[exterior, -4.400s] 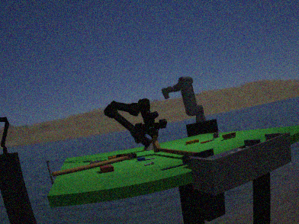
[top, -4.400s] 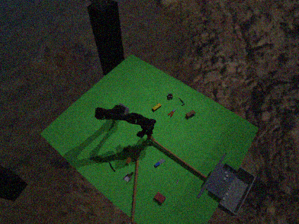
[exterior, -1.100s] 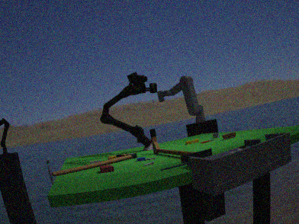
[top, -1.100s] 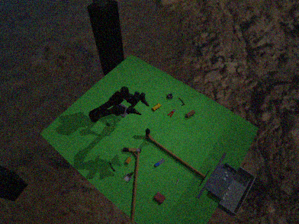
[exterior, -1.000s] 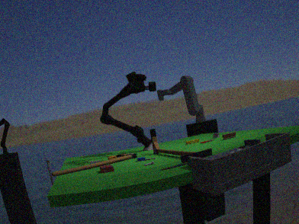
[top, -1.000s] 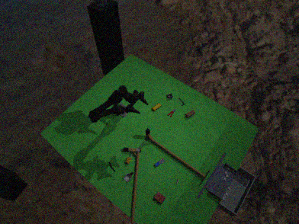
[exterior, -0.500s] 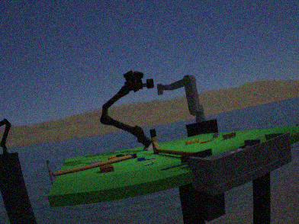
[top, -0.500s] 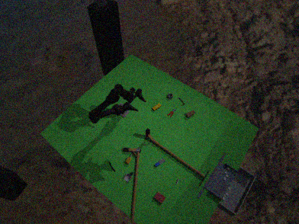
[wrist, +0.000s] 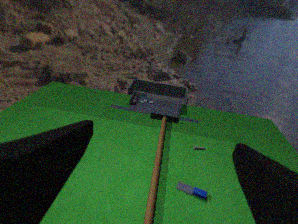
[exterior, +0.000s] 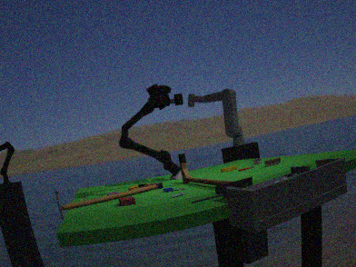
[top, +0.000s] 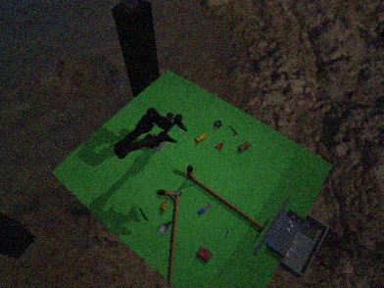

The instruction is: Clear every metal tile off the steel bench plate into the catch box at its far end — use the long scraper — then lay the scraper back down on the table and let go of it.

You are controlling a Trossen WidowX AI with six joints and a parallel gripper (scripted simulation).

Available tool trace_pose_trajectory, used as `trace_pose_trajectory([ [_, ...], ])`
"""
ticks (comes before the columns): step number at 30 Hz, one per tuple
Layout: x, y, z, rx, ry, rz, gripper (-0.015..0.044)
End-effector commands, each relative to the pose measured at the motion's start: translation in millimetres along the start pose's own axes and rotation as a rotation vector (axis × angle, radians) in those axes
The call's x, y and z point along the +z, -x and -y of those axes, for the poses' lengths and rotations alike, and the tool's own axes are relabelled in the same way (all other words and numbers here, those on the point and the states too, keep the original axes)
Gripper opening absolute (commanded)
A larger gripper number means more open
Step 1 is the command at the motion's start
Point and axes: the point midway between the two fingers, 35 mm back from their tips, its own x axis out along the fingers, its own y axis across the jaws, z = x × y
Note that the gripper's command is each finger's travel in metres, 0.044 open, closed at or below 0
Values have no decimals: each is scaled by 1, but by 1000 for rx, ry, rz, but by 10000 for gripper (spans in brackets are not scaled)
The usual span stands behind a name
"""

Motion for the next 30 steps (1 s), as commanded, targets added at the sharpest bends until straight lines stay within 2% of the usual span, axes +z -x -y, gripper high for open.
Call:
trace_pose_trajectory([
  [1,1,0,1,-3,-1,1,440],
  [11,-4,-5,0,-6,3,-13,440],
  [30,-77,-61,-5,-25,40,-227,440],
])
